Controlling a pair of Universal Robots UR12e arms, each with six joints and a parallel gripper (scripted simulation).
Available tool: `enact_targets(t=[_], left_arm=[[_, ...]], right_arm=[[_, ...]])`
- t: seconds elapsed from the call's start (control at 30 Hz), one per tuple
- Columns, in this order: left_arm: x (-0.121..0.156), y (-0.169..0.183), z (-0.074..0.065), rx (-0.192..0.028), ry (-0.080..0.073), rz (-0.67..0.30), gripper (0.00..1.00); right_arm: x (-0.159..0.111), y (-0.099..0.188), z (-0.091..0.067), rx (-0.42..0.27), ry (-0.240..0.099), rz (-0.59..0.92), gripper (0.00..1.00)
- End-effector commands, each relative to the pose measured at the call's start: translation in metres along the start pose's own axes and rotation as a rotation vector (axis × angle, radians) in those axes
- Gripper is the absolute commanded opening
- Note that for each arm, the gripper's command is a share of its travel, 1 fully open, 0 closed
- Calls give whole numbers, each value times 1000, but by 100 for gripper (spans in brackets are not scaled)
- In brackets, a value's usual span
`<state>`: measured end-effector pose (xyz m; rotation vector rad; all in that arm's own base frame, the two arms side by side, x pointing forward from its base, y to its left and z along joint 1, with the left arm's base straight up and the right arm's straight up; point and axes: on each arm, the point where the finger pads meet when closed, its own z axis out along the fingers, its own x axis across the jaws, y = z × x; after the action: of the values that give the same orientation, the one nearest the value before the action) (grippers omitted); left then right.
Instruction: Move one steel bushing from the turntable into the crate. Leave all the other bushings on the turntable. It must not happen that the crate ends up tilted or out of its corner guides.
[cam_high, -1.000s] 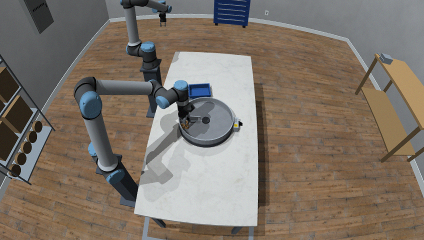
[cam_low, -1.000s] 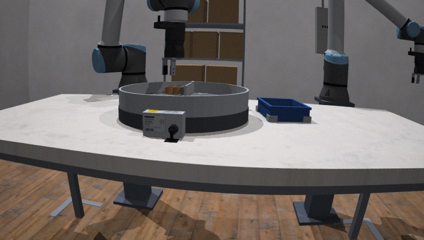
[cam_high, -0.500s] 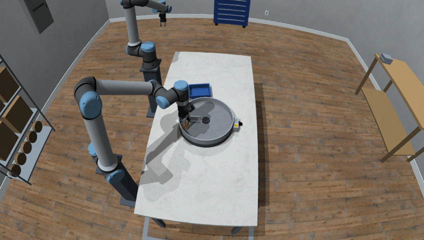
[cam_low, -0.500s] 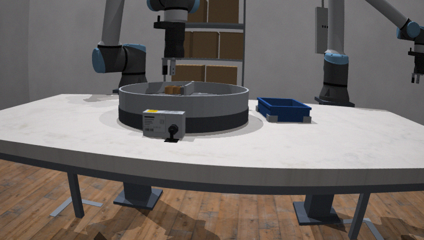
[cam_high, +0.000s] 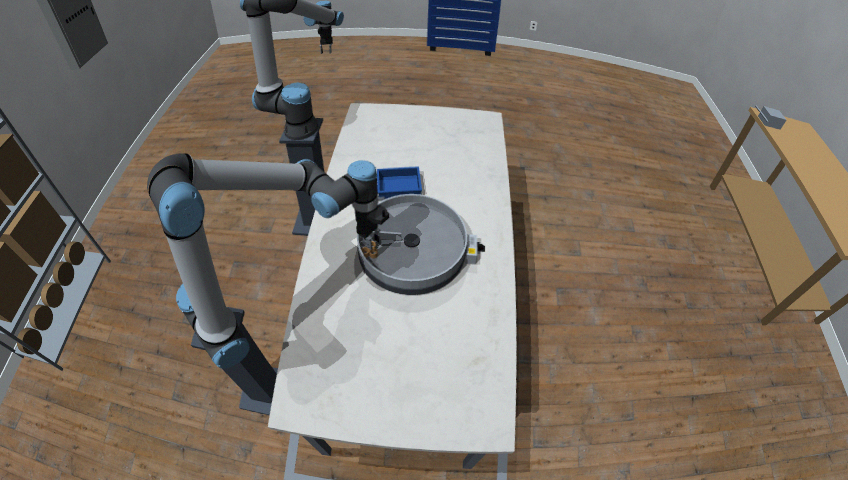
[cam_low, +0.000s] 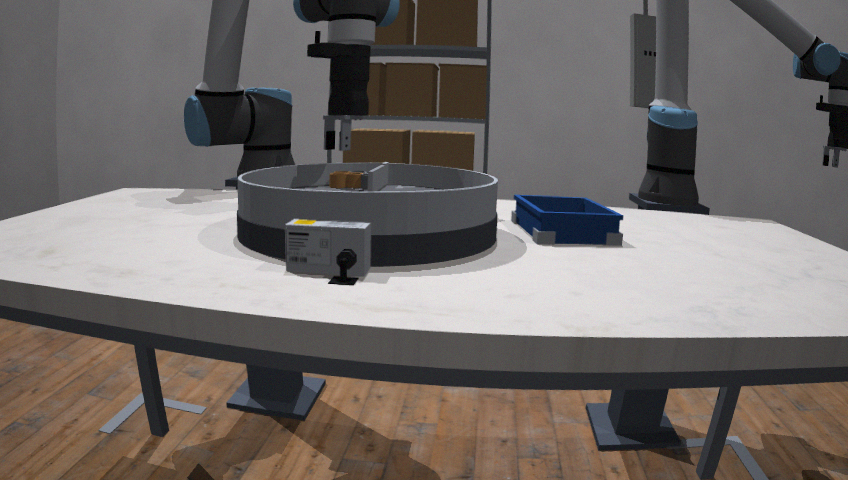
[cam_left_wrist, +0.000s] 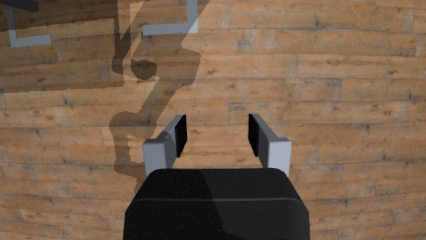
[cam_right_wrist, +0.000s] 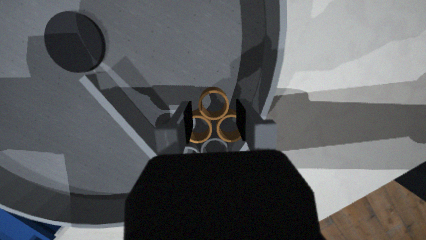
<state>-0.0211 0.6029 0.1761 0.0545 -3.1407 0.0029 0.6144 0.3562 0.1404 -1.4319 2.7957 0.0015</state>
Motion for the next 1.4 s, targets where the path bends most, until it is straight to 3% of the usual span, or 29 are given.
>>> enact_targets(t=[0.0, 0.27, 0.57, 1.37], left_arm=[[0, 1, -1, -2, 0, 0, 100], [0, 1, -1, -2, 0, 0, 100], [0, 1, -1, -2, 0, 0, 100], [0, 1, -1, -2, 0, 0, 100]], right_arm=[[-1, 0, -1, 0, -2, 0, 76], [-1, 0, -1, 0, -2, 0, 76], [-1, 0, 22, 0, -2, 0, 76], [-1, 0, 22, 0, -2, 0, 76]])
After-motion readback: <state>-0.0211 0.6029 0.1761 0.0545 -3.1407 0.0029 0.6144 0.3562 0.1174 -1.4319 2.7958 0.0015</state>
